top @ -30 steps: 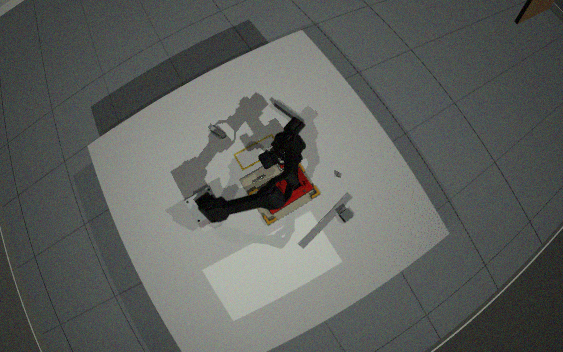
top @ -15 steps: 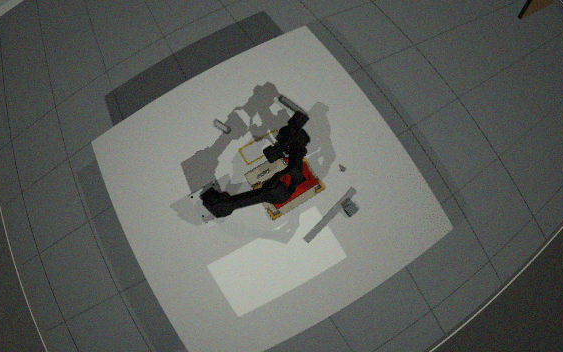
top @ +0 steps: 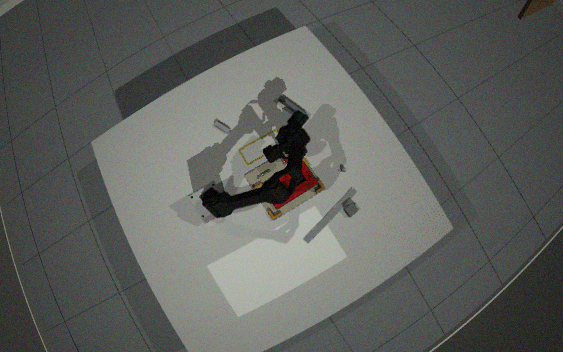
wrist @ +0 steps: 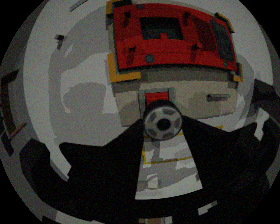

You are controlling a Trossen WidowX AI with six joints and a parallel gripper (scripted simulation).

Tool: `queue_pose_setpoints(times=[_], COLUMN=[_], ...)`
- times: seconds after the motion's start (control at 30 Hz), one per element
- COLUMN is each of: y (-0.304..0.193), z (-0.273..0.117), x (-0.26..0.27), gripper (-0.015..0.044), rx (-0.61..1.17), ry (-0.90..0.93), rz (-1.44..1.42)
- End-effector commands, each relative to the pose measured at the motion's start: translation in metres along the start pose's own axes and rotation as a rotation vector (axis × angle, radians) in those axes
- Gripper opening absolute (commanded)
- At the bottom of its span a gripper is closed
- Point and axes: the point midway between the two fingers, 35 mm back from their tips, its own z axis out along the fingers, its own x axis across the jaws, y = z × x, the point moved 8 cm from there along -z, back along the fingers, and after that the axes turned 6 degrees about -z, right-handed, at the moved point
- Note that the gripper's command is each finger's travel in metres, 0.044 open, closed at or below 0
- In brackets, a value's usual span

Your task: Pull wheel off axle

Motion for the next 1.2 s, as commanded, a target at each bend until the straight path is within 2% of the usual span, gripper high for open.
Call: queue_pose_setpoints(times=[0.0,1.17], y=[-0.001,-0.001], z=[-0.004,-0.015], x=[0.001,0.001], gripper=[0.0,0.0], rx=[0.006,0.004], ry=[0.003,0.001], rz=[0.004,0.002])
